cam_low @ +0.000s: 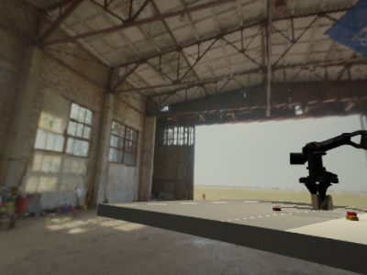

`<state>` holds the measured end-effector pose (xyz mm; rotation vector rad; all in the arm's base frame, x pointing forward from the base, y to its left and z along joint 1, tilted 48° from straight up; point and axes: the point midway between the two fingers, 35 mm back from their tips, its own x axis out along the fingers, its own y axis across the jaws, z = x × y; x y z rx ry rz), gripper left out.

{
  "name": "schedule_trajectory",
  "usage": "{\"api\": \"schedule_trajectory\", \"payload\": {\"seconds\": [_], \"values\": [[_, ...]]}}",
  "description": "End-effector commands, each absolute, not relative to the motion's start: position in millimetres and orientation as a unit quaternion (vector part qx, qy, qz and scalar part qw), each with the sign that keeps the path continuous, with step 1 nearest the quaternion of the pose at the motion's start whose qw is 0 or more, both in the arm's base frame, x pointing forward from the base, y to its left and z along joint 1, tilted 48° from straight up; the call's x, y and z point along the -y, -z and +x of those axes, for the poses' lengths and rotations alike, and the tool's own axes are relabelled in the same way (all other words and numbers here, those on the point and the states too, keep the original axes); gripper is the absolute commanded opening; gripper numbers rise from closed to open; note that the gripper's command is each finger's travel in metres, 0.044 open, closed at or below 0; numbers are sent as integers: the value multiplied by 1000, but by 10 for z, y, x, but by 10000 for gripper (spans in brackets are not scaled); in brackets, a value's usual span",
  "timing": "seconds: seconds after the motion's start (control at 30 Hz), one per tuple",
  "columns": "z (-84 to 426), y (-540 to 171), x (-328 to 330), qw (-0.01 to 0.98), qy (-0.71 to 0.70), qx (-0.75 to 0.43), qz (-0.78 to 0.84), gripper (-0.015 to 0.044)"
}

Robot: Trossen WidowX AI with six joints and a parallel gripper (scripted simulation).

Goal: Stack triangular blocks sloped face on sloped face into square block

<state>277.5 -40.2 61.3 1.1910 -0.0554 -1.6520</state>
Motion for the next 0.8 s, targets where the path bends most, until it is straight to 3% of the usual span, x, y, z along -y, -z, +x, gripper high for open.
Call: {"api": "schedule_trajectory", "payload": {"seconds": [0.0,0.77], "values": [[2777,-621,404,527,689,23,498,0],[2769,-607,418,525,690,23,498,0]]}}
